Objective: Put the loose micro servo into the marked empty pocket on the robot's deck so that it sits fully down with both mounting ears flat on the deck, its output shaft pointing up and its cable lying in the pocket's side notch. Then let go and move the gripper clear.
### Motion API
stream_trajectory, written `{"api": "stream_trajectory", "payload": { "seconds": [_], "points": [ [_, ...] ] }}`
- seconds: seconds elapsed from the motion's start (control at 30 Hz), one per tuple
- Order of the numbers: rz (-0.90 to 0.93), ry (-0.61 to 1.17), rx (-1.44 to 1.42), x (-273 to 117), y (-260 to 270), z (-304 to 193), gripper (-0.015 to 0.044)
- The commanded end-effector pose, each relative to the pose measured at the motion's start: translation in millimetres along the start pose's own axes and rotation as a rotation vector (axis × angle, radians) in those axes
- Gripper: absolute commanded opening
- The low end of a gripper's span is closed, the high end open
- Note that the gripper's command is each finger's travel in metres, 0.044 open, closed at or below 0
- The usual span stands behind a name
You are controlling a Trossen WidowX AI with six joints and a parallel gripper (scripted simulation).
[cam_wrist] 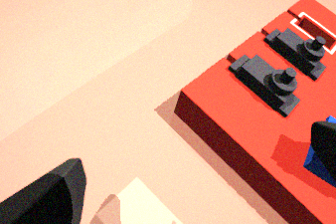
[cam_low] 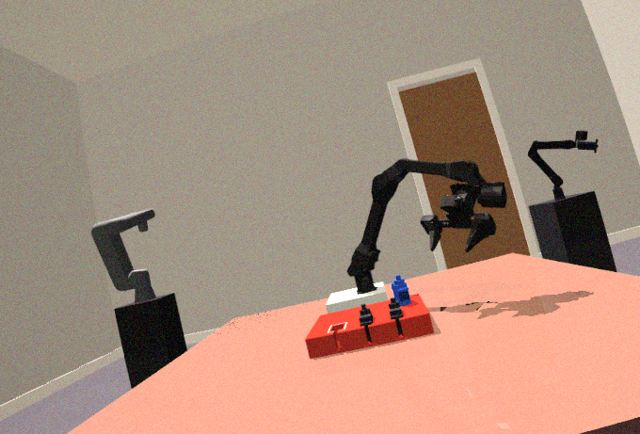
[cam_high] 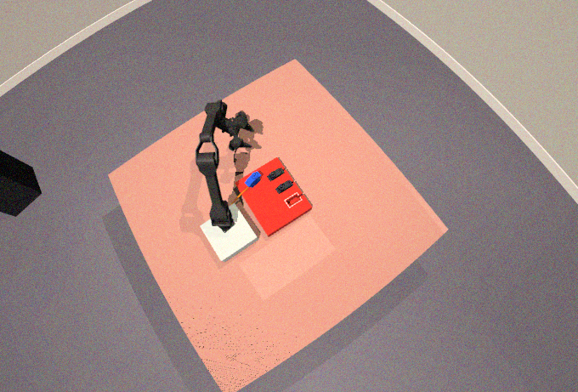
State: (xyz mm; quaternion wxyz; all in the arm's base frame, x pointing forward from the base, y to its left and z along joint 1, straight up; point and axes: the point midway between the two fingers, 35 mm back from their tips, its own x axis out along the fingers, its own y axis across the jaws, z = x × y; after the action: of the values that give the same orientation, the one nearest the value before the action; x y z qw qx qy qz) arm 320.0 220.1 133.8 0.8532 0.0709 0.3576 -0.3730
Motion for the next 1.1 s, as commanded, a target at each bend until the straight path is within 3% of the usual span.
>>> {"api": "stream_trajectory", "payload": {
  "seconds": [0.0, 1.07],
  "points": [
    [-0.002, 0.033, -0.114, 1.9, -6.6, 3.6, 0.0440],
    [0.126, 0.274, -1.181, 27.8, -58.9, 12.4, 0.0440]
  ]
}}
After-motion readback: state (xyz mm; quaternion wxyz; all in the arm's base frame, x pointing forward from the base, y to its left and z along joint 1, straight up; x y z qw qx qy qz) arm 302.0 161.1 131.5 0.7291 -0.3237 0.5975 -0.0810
